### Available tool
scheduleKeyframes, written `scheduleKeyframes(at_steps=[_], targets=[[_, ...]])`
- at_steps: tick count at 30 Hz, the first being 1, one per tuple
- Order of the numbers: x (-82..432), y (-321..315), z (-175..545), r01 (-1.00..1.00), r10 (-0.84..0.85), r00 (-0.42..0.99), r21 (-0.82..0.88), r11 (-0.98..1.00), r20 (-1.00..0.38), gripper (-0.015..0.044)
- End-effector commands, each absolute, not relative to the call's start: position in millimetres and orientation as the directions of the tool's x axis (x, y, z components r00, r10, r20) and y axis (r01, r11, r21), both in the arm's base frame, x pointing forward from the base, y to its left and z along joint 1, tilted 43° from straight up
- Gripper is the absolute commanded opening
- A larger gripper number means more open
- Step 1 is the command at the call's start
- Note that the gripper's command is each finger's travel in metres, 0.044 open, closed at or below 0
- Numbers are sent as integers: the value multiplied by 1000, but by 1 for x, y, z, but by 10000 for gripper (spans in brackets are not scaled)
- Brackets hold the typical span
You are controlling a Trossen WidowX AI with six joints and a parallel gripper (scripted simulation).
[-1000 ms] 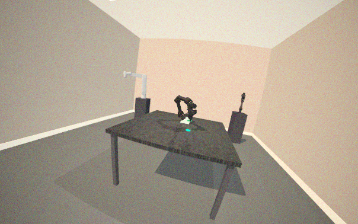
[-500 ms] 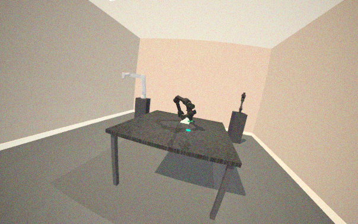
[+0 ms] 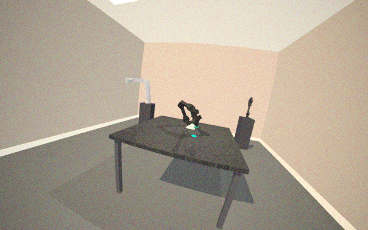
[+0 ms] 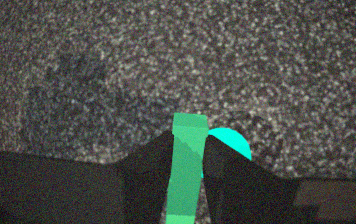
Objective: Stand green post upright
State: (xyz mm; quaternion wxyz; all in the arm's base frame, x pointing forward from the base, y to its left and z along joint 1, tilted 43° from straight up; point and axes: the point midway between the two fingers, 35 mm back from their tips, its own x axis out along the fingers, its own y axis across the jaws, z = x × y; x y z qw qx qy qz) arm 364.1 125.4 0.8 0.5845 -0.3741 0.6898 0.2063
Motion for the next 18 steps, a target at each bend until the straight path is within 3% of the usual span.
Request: scheduleKeyframes(at_steps=[1, 18], targets=[[363, 124, -1, -759, -246, -34, -135, 637, -969, 23], [364, 122, -4, -764, -133, 9, -93, 638, -991, 23]])
